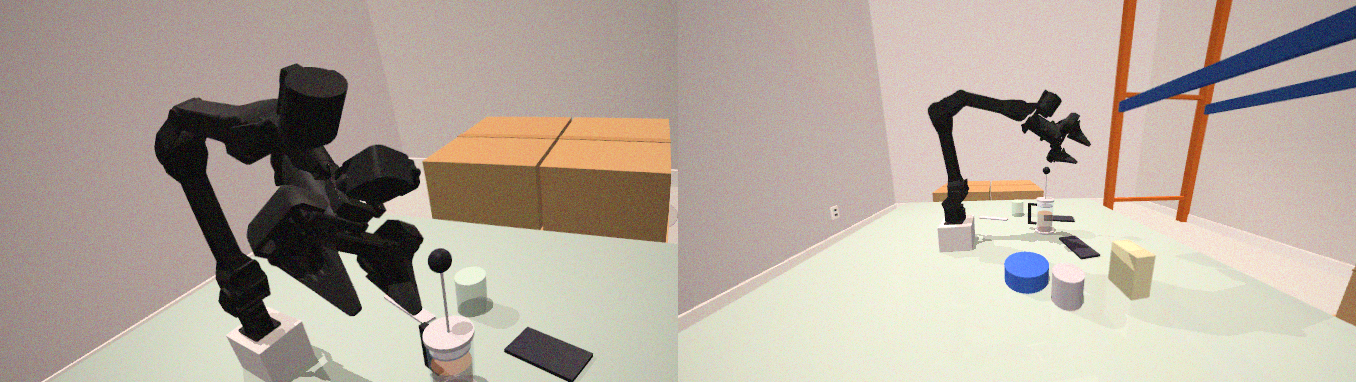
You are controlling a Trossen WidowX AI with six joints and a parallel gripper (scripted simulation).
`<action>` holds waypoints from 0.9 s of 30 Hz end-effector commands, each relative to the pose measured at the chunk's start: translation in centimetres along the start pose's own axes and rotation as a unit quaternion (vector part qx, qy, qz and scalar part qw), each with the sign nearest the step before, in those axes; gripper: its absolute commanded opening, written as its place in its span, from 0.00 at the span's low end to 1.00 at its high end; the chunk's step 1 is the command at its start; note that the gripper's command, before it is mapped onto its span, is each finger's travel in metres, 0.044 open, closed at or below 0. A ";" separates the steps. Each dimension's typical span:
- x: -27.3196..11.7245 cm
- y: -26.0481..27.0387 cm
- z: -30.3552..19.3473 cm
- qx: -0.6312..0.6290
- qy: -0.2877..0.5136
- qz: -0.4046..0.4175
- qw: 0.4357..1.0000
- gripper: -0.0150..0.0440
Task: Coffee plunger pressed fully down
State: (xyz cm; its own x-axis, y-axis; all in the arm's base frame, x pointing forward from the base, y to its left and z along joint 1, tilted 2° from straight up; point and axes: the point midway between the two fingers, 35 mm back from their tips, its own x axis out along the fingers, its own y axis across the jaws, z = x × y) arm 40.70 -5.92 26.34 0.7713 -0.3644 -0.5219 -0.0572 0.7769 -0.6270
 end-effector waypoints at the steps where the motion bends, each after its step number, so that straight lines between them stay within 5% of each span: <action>1: -5.1 5.0 1.4 0.088 -0.066 0.092 0.990 1.00; 9: -13.6 11.6 1.6 0.206 -0.126 0.255 0.936 1.00; 27: -10.0 15.4 -1.8 0.205 -0.127 0.257 0.936 1.00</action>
State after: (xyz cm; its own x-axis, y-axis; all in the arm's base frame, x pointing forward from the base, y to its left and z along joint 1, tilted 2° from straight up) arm 30.89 8.68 21.57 0.8439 0.1999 -0.4979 -0.2505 0.9674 -0.0363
